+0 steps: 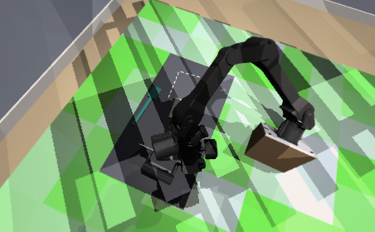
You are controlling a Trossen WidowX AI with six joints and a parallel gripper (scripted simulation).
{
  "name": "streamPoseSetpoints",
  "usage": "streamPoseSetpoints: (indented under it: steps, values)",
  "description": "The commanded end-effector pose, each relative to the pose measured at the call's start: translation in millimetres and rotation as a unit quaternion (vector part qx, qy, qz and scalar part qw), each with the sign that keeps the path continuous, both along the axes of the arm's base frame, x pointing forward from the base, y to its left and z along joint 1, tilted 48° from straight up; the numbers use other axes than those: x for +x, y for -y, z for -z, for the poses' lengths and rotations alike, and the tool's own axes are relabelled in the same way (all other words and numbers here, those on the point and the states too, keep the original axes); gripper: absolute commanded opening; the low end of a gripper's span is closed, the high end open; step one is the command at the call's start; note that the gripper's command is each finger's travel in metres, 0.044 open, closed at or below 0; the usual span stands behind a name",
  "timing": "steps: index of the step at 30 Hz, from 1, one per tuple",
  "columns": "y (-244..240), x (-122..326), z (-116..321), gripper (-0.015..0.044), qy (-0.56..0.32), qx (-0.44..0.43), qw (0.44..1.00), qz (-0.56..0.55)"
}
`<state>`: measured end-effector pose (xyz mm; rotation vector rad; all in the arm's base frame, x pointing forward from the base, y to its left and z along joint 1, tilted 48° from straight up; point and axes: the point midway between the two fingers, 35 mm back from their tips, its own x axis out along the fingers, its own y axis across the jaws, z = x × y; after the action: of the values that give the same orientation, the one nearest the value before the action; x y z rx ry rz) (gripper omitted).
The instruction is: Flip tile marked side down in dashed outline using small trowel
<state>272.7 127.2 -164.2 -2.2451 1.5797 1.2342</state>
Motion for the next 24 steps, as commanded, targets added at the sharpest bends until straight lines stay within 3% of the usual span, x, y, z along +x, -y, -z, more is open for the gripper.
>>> streamPoseSetpoints:
  steps: [1,12,24]
  values:
    - [-12,0,9,0.01,-0.052,-0.004,0.997,-0.052]
    - [-32,-5,33,0.01,-0.186,-0.025,0.966,-0.179]
    - [-51,-14,61,0.01,-0.324,-0.048,0.893,-0.309]
